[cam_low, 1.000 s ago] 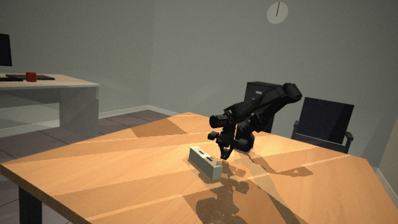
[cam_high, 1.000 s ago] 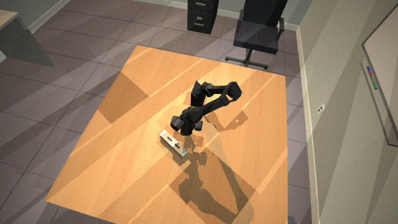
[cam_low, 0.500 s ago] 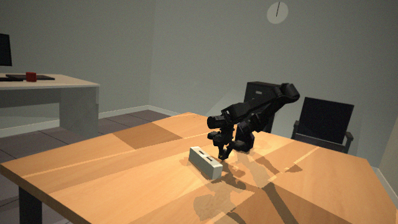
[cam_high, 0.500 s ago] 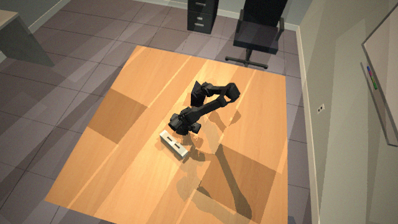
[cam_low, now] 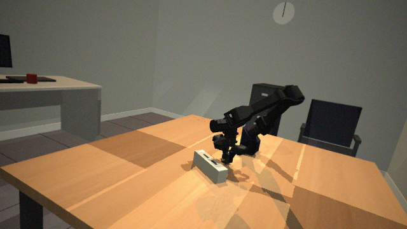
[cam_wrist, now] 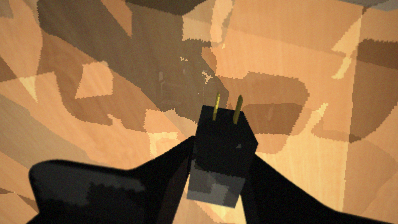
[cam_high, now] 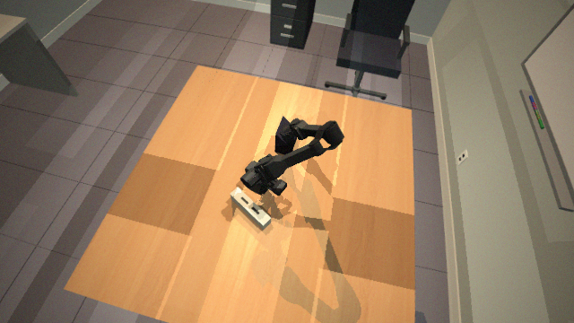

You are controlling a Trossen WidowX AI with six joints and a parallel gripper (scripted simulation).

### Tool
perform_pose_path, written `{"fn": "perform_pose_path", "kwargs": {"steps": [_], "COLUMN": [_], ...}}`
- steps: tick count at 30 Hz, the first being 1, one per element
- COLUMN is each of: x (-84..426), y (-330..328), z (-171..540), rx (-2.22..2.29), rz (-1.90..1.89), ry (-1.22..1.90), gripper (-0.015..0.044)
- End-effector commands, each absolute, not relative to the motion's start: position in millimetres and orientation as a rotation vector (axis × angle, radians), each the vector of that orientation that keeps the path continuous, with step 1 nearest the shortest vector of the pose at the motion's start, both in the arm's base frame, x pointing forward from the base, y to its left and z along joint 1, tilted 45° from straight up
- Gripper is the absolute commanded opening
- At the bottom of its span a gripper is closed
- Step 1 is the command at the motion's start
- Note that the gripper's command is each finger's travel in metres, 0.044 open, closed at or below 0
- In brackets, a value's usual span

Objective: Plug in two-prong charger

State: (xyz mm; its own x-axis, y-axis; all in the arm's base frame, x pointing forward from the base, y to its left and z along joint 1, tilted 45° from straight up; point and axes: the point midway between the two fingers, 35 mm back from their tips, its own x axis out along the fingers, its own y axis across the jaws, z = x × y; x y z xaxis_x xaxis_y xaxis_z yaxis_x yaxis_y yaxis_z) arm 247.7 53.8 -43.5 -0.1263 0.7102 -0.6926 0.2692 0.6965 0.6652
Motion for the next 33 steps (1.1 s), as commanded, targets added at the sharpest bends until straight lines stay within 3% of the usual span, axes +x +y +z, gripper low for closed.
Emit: {"fn": "perform_pose_path", "kwargs": {"steps": [1, 33], "x": [250.7, 282.9], "y": [53.2, 44.0], "z": [-44.5, -57.3], "rx": [0.808, 0.854], "rz": [0.445, 0.396], "ry": [1.704, 1.726], "gripper": [0.0, 0.0]}}
